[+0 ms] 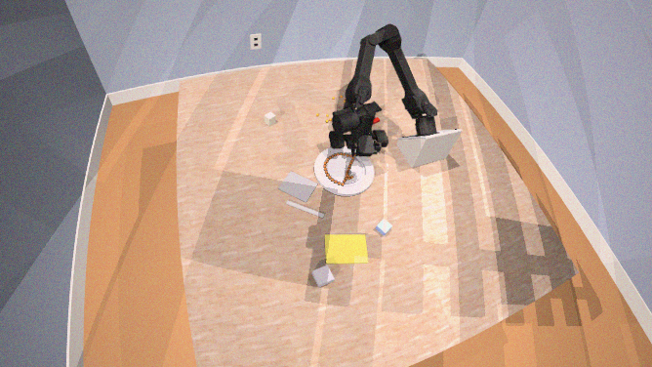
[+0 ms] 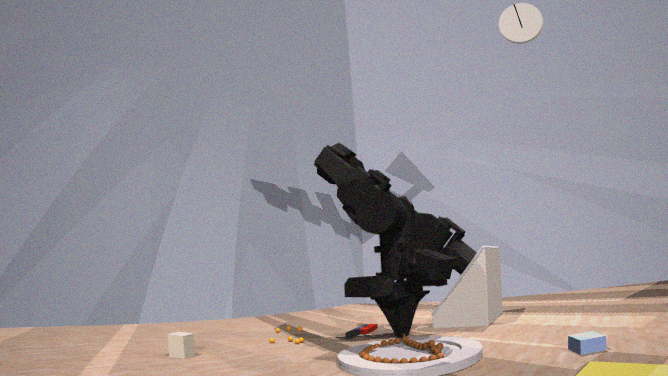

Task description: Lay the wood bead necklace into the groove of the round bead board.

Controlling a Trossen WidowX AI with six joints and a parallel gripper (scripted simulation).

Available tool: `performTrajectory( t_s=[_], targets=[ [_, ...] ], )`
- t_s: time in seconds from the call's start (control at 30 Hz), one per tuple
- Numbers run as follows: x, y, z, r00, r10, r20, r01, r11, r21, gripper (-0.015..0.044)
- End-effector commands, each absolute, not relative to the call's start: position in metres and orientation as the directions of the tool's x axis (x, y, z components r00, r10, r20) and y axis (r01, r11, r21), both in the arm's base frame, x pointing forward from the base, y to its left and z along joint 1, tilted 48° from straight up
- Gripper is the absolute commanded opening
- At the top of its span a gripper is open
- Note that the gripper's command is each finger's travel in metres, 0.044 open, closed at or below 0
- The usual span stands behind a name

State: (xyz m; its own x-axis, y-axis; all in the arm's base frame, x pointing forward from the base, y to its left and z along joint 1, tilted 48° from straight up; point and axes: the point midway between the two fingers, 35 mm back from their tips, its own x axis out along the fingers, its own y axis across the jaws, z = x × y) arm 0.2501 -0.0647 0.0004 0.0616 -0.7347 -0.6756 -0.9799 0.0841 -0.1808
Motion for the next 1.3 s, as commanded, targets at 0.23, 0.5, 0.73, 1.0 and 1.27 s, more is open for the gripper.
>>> performTrajectory(
  t_s=[0.23, 0.5, 0.73, 1.0, 1.27],
  targets=[
    [0.2505, -0.0656, -0.0001, 0.069, -0.733, -0.677, -0.98, 0.078, -0.184, 0.0053],
    [0.2505, -0.0656, -0.0001, 0.069, -0.733, -0.677, -0.98, 0.078, -0.184, 0.0262],
    [0.2495, -0.0654, 0.0002, 0.065, -0.735, -0.675, -0.981, 0.079, -0.18, 0.044],
    [0.2495, -0.0652, 0.0004, 0.063, -0.737, -0.673, -0.98, 0.081, -0.18, 0.044],
    [0.2495, -0.0652, 0.0004, 0.063, -0.737, -0.673, -0.98, 0.081, -0.18, 0.044]
  ],
)
